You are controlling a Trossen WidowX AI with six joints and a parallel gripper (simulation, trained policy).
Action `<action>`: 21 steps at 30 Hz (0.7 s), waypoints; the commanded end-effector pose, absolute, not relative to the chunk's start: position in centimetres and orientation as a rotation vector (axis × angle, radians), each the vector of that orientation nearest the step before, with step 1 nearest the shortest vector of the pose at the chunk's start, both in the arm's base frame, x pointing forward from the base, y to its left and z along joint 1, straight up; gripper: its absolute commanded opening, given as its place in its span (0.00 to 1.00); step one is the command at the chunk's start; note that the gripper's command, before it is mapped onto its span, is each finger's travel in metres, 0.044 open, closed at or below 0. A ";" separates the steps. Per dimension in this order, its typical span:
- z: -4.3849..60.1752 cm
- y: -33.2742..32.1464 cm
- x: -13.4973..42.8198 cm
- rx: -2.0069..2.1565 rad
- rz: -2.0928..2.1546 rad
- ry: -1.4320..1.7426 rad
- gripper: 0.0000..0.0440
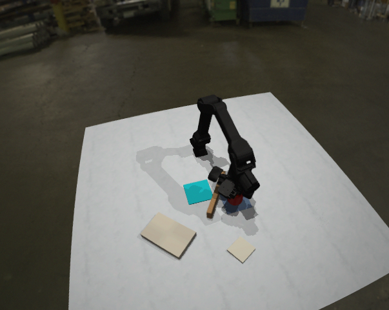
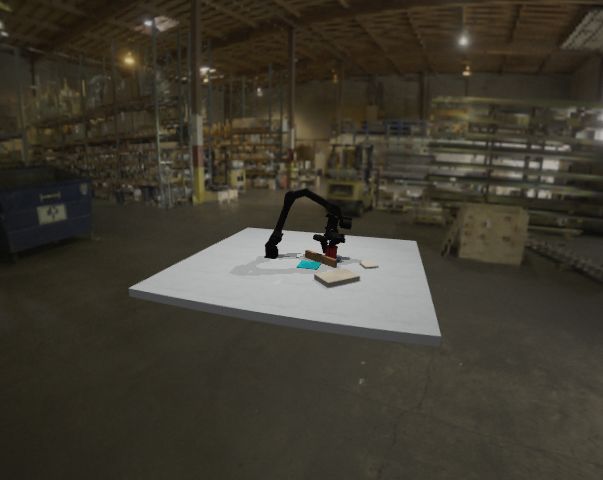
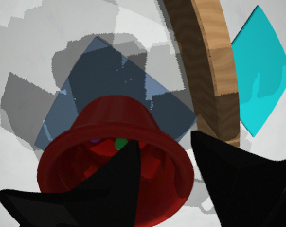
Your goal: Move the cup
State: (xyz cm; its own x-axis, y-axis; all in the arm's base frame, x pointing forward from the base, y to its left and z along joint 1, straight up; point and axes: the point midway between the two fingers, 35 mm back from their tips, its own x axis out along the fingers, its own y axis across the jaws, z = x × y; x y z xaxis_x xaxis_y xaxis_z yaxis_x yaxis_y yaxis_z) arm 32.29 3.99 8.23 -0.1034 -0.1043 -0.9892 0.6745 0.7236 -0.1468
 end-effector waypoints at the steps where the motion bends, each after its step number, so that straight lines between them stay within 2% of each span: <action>1: 6.5 4.0 32.0 0.452 -0.682 1.566 0.37; 5: 5.5 4.0 31.9 0.421 -0.653 1.573 0.16; 8: 5.5 3.9 31.8 0.404 -0.635 1.574 0.06; 11: 5.7 3.8 31.8 0.395 -0.623 1.569 0.04; 21: 7.2 3.5 31.5 0.414 -0.619 1.554 0.06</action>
